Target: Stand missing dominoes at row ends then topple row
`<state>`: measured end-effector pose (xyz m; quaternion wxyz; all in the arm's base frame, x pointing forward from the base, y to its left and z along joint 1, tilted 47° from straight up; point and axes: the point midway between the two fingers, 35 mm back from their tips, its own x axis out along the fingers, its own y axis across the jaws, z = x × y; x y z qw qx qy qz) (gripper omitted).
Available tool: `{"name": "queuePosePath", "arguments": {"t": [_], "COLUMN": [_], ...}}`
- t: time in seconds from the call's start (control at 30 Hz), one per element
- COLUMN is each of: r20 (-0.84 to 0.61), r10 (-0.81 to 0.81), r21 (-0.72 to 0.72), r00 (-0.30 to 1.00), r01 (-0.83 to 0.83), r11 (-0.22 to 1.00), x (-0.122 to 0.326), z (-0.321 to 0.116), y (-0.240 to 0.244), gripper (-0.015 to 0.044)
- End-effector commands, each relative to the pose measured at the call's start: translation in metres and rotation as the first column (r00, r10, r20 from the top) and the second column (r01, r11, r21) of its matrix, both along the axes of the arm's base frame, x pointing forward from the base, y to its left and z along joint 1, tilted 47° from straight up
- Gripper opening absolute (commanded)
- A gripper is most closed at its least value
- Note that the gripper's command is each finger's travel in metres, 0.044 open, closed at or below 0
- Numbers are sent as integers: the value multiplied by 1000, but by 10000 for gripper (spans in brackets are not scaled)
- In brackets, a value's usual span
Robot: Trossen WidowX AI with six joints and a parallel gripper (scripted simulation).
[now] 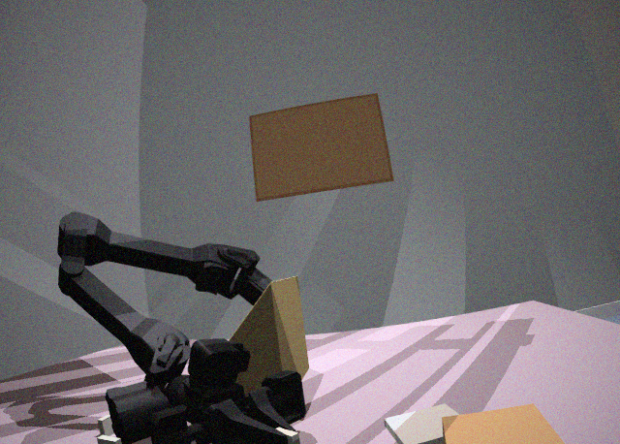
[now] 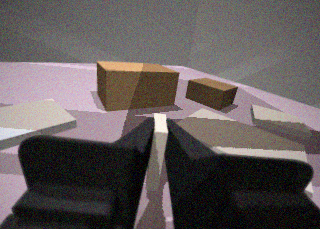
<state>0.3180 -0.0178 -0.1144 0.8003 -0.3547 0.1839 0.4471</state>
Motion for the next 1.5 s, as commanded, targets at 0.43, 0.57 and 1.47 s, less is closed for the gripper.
{"name": "queuePosePath", "arguments": {"t": [0.43, 0.57, 1.47], "r20": [5, 2, -589], "r10": [5, 3, -609], "r21": [0, -1, -326], "r00": [1000, 1000, 531], "r01": [-5, -3, 533], "r11": [1000, 1000, 780], "x": [1, 1, 27], "z": [0, 22, 0], "y": [0, 23, 104], "gripper": [416, 440, 440]}}
